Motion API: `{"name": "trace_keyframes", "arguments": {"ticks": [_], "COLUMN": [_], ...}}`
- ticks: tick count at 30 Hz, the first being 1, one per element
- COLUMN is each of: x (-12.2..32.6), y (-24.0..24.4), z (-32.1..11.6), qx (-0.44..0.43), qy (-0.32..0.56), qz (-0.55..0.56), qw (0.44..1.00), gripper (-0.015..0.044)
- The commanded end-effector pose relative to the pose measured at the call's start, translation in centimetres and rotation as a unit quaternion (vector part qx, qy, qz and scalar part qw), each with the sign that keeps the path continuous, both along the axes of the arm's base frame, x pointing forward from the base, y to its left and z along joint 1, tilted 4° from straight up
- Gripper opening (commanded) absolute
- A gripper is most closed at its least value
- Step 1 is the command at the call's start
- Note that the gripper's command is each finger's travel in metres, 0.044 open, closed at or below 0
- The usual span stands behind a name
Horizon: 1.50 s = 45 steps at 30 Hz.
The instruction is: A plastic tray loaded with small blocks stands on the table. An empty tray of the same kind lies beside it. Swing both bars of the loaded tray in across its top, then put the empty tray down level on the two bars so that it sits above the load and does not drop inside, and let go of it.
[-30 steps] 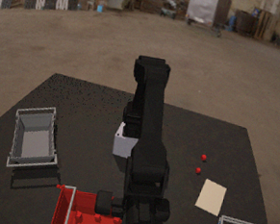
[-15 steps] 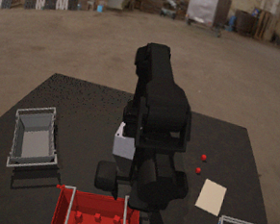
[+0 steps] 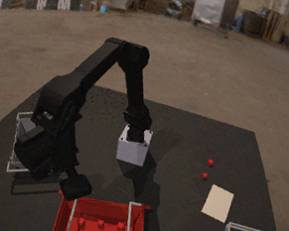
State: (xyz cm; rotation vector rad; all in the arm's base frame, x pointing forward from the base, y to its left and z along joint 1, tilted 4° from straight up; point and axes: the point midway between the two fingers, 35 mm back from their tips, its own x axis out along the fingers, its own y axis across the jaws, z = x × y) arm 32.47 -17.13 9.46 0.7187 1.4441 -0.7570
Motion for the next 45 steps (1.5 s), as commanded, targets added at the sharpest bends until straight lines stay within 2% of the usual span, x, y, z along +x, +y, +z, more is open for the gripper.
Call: {"name": "trace_keyframes", "arguments": {"ticks": [1,5,9,16,19,32,45], "x": [-4.5,-9.2,-14.6,-25.1,-28.4,-28.7,-29.1], "y": [-5.3,-9.3,-12.3,-14.9,-14.9,-15.0,-15.3], "z": [-1.2,-2.3,-3.4,-5.3,-5.9,-6.5,-12.8], "qx": [-0.008,-0.014,-0.021,-0.033,-0.037,-0.037,-0.038], "qy": [0.0,-0.002,-0.003,-0.005,-0.005,-0.005,-0.005], "qz": [-0.181,-0.34,-0.493,-0.73,-0.791,-0.795,-0.795], "qw": [0.984,0.94,0.87,0.683,0.61,0.605,0.605], "gripper": [0.044,0.044,0.044,0.044,0.044,0.044,0.044]}}
